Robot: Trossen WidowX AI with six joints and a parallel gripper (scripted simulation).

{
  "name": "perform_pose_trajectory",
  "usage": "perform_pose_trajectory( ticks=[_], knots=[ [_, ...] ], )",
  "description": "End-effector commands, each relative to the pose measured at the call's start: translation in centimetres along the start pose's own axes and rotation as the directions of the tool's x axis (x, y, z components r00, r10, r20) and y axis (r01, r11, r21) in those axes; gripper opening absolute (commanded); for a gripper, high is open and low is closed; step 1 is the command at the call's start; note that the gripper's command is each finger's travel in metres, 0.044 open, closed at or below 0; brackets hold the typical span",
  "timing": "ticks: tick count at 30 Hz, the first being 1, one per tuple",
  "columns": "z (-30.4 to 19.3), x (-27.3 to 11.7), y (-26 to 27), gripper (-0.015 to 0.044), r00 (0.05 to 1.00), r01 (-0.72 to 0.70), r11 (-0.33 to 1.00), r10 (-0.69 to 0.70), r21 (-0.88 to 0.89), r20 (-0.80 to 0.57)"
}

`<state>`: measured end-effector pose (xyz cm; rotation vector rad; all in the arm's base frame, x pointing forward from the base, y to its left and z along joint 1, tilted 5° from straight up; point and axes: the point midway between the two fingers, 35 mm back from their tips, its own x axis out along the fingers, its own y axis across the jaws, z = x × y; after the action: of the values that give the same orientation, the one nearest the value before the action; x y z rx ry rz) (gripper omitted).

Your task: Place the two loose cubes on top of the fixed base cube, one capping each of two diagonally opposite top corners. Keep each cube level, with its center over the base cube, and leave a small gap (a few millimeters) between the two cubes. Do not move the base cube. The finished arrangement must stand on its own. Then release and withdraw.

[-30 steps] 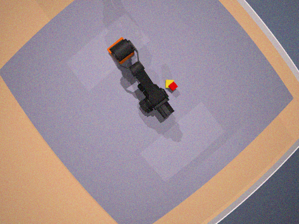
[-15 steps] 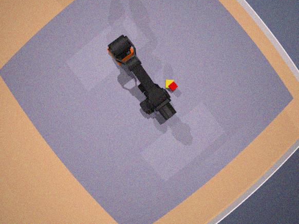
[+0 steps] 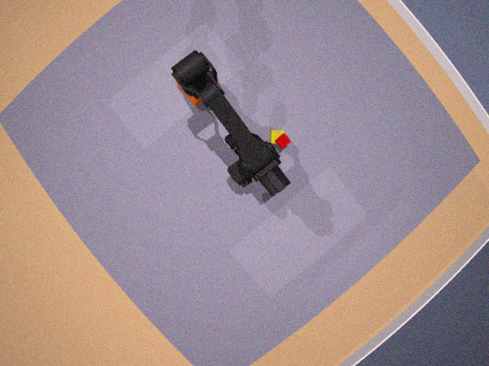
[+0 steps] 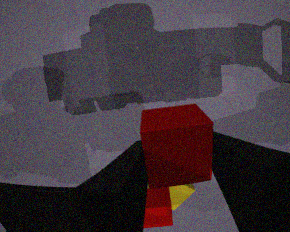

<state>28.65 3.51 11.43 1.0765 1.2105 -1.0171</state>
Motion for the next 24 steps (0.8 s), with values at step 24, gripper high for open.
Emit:
perform_pose_trajectory(
  ticks=[24],
  knots=[
    [-6.6, -0.8, -0.7, 0.0105, 1.000, -0.011, 0.583, 0.009, -0.813, -0.007]
  ],
)
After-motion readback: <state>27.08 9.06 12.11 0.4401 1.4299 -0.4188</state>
